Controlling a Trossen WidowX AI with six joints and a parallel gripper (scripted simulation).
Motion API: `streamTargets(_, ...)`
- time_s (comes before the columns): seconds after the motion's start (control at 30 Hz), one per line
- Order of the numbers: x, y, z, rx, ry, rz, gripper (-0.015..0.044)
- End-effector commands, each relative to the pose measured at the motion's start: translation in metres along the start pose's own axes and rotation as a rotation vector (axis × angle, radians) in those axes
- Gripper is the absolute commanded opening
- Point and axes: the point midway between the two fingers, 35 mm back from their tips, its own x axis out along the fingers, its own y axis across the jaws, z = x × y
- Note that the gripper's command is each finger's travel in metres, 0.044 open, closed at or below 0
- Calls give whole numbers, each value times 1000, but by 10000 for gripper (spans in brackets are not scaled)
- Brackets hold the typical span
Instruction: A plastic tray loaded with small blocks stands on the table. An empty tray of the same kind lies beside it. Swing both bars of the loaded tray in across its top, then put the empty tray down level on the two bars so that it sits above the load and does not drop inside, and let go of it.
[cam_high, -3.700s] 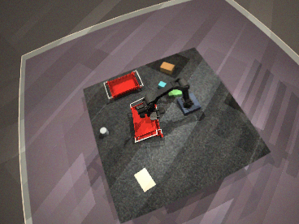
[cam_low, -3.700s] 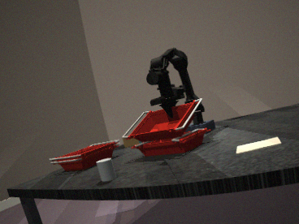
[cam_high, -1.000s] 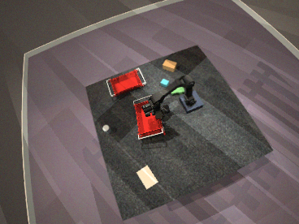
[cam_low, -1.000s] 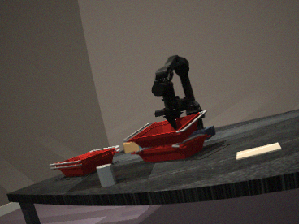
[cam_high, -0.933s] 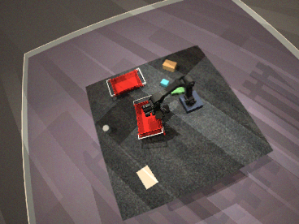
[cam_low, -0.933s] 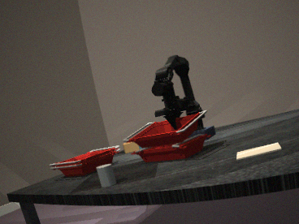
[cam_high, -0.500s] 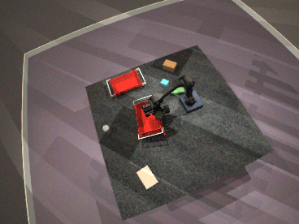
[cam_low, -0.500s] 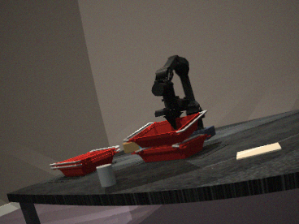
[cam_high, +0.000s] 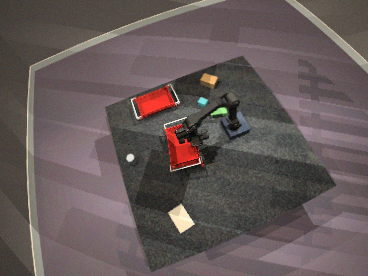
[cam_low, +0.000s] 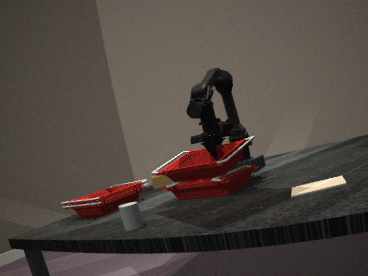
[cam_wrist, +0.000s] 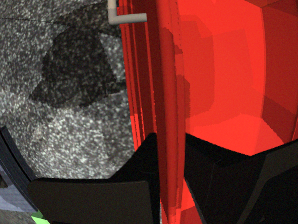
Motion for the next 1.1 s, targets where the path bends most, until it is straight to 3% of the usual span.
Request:
streamTargets(0.0, 4, 5, 0, 3, 0, 21, 0)
streamTargets(1.07, 13, 8, 0, 3, 0, 21, 0)
